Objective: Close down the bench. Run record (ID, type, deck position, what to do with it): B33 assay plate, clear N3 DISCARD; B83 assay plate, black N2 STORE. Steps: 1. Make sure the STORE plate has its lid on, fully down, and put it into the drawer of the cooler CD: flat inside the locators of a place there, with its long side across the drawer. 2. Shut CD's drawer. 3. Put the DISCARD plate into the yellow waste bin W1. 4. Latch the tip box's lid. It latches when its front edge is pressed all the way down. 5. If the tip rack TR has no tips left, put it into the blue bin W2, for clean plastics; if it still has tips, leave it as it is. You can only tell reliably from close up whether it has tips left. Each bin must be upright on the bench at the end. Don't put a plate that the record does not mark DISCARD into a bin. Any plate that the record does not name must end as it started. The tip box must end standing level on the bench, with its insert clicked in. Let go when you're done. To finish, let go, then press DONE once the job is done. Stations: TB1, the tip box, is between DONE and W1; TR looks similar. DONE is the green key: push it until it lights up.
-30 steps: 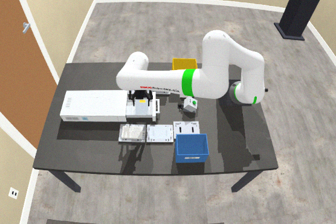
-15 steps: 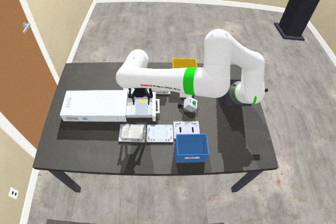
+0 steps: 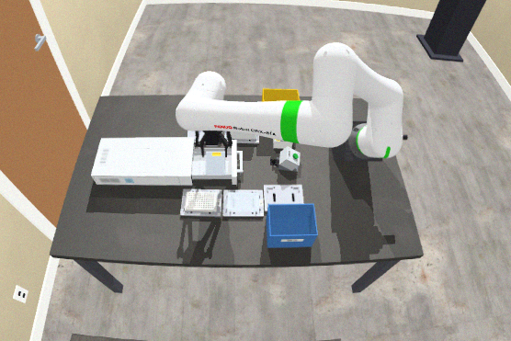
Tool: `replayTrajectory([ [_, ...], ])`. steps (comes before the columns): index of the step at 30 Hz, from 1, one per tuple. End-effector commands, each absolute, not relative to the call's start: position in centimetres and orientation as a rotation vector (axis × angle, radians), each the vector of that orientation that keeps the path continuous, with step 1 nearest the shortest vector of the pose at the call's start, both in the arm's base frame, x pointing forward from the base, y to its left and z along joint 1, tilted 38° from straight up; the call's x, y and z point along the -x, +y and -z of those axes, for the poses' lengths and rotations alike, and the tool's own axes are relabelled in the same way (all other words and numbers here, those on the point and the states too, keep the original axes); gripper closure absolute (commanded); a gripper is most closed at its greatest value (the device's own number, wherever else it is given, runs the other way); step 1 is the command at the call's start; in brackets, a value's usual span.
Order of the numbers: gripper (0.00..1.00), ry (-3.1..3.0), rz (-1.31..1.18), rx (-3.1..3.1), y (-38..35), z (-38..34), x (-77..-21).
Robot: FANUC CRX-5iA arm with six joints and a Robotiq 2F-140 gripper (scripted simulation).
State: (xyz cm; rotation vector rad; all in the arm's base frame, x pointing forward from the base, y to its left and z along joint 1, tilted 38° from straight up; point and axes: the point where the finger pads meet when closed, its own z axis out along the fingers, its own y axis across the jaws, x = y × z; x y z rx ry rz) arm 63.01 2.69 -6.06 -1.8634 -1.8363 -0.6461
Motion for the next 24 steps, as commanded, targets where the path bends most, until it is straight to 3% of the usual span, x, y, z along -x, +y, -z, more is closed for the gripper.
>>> replayTrajectory([
  [1,0.35,-1.837,0.647,1.865,2.3,5.6,-63.1],
  [24,0.35,-1.837,0.647,1.865,0.7,3.6,-63.0],
])
